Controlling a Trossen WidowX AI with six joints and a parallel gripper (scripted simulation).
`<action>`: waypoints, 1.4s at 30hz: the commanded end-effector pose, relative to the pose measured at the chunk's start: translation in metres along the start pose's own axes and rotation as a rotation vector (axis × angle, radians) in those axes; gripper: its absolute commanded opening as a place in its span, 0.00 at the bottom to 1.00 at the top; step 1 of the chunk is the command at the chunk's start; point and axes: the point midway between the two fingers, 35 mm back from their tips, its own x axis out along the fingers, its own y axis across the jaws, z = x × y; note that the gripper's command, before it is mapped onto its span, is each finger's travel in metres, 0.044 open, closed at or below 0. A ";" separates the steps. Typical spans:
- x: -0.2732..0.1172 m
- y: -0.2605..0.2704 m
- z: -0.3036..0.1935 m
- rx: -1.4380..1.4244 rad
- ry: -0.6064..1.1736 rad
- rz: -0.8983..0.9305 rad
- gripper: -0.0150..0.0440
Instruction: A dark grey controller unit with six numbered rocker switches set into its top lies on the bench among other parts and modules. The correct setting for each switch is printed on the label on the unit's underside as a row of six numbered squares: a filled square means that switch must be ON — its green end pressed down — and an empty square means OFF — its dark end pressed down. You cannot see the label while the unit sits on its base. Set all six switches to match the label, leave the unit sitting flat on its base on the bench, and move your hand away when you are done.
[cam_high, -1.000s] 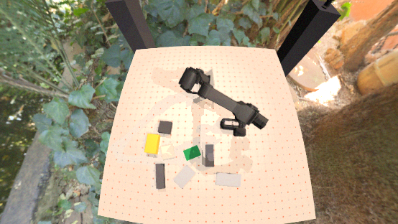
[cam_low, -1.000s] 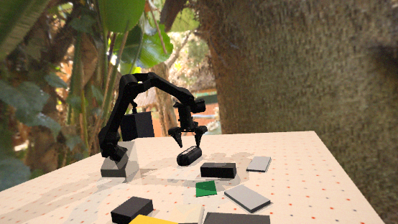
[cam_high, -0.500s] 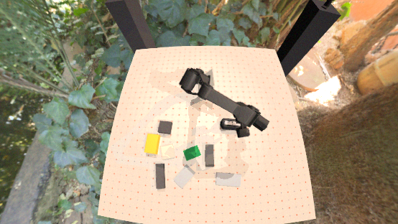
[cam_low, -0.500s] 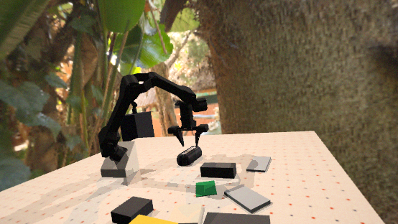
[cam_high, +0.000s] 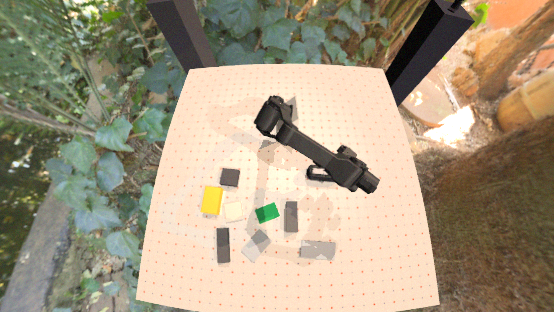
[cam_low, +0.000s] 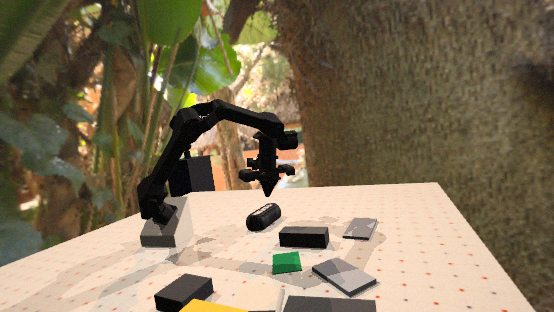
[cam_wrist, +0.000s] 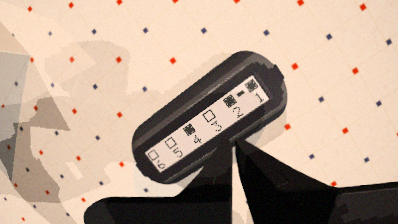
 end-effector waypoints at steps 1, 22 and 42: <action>-0.012 -0.004 -0.003 -0.628 -0.151 0.035 0.25; -0.012 -0.004 -0.003 -0.628 -0.151 0.035 0.25; -0.002 -0.013 0.014 0.017 -0.006 0.014 0.74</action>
